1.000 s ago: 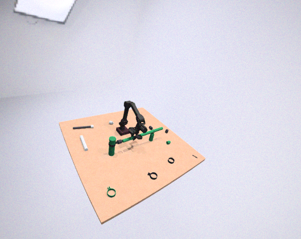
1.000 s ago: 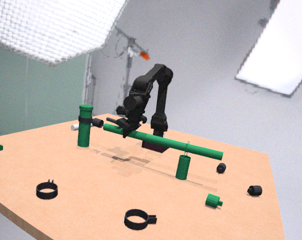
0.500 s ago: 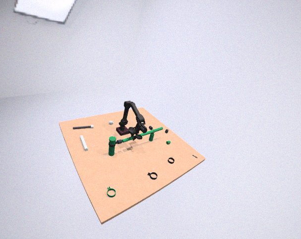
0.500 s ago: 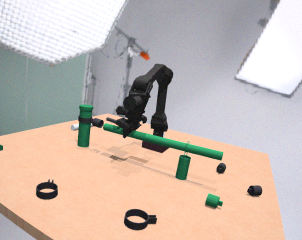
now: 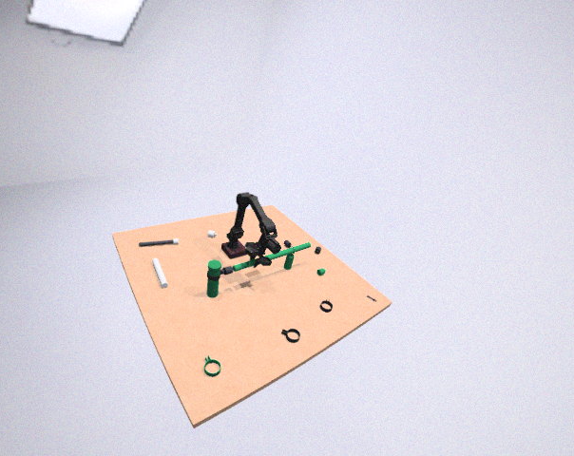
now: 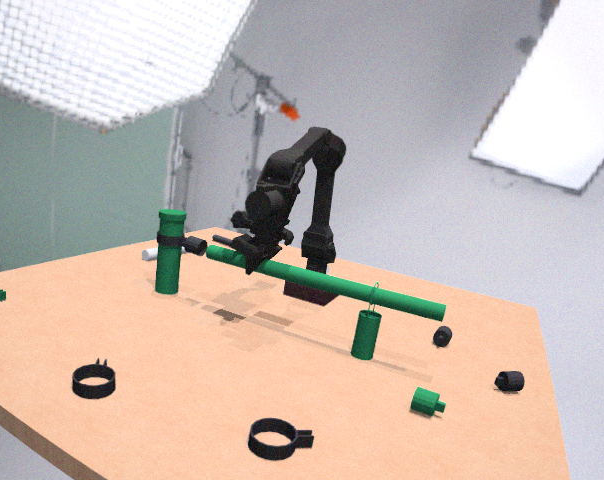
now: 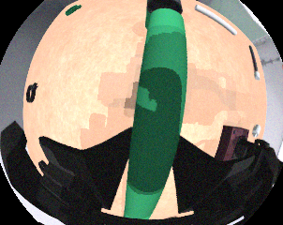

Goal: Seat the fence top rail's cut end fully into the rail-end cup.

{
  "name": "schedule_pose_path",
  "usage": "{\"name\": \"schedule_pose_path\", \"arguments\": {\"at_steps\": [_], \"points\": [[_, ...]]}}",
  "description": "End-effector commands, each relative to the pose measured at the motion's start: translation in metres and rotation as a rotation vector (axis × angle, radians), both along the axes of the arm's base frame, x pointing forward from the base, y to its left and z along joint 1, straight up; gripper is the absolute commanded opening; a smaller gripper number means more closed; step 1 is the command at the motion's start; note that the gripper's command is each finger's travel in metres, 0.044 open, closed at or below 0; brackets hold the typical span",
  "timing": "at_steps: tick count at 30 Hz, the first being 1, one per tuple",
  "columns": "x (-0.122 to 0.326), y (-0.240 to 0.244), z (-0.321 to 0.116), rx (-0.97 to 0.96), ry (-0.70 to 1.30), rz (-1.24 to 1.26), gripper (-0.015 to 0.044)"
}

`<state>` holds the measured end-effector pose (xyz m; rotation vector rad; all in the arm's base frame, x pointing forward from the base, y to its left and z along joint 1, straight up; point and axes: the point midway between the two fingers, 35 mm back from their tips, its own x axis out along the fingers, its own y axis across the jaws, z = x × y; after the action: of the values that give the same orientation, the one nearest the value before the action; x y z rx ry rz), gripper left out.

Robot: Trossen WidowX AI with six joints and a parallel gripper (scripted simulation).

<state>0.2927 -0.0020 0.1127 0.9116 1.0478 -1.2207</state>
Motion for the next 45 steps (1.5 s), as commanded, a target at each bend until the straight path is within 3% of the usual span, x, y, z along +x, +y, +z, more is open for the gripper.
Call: {"name": "schedule_pose_path", "arguments": {"at_steps": [1, 45], "points": [[0.004, -0.003, 0.005, -0.006, -0.014, -0.001, 0.0000], [0.005, -0.023, 0.003, -0.001, 0.000, 0.003, 0.0000]]}}
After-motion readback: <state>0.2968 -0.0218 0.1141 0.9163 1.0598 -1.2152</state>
